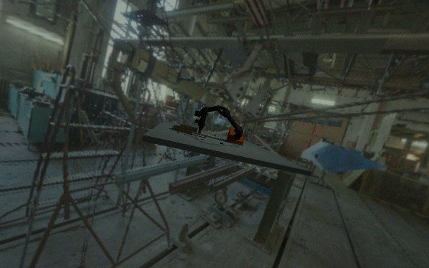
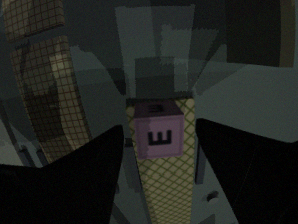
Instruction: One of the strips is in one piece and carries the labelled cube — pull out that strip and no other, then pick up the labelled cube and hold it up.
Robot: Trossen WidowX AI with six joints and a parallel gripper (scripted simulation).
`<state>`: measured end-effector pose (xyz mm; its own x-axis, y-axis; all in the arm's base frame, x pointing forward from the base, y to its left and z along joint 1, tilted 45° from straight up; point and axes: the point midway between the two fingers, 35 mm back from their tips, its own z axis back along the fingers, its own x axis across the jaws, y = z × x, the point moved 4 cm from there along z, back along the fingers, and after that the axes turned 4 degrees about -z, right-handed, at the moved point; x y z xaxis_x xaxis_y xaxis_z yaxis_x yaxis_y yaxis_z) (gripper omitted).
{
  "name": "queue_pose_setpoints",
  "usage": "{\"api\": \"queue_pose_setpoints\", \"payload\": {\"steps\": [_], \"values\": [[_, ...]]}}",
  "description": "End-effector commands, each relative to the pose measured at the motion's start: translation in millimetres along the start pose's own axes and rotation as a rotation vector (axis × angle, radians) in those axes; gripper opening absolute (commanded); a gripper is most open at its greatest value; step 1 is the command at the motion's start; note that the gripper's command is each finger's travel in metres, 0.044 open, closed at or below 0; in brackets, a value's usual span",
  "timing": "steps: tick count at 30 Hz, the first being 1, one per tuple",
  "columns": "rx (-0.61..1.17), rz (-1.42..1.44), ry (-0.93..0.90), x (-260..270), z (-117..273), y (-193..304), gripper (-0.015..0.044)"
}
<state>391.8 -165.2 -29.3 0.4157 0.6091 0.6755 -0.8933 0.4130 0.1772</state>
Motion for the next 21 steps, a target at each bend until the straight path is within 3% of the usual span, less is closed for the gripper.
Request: {"api": "queue_pose_setpoints", "payload": {"steps": [1,10,14,21], "values": [[0.007,-0.005,-0.004,0.8,-9.0,1.4,0.0250],[0.007,-0.005,-0.005,0.9,-14.6,1.8,0.0250],[0.004,0.000,-0.001,0.7,-12.1,1.1,0.0145],[0.004,0.000,-0.001,0.7,-12.1,1.1,0.0098]]}}
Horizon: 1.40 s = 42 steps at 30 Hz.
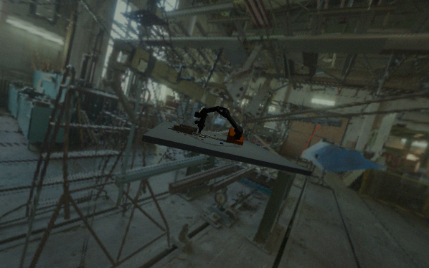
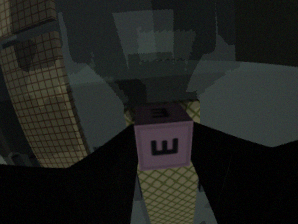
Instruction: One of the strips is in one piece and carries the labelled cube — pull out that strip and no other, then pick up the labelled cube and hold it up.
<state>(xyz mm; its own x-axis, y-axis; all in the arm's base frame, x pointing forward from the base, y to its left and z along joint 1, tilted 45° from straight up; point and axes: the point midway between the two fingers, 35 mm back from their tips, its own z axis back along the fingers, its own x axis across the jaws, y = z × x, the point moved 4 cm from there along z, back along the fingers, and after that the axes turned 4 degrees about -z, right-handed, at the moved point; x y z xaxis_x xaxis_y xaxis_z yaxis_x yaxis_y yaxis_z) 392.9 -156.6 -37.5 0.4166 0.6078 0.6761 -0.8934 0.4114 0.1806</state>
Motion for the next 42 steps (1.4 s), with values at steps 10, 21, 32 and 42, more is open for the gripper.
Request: {"api": "queue_pose_setpoints", "payload": {"steps": [10,21,32,42], "values": [[0.002,-0.002,0.001,-4,20,24,0.0000],[0.006,-0.007,-0.001,-8,42,59,0.0000],[0.007,-0.008,0.000,-12,43,90,0.0000],[0.009,-0.009,0.000,-15,42,119,0.0000]]}}
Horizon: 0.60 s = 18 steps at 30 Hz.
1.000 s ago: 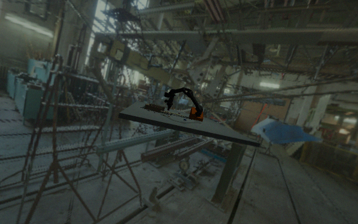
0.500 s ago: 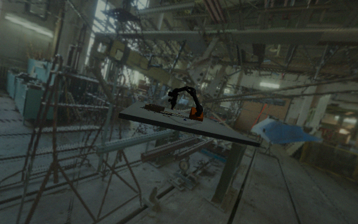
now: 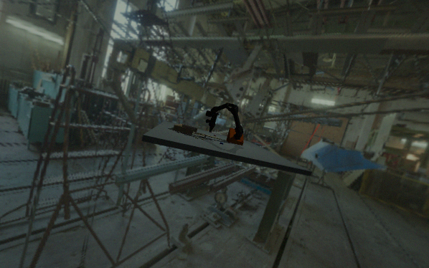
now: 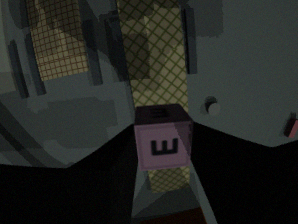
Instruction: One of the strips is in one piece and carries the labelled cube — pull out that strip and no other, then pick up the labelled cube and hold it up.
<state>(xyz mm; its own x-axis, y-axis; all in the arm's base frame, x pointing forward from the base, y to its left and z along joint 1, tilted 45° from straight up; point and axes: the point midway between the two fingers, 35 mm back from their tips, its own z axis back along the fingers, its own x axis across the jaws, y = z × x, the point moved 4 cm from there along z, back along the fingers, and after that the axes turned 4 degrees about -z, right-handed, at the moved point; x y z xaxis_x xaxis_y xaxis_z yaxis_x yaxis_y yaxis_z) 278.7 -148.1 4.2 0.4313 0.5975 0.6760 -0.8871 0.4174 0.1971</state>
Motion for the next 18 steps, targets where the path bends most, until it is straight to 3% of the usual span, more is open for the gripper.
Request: {"api": "queue_pose_setpoints", "payload": {"steps": [1,8,18], "values": [[0.002,0.008,0.004,-1,0,6,0.0000],[0.002,0.007,0.006,-1,34,6,0.0000],[0.002,0.007,0.006,-1,35,6,0.0000]]}}
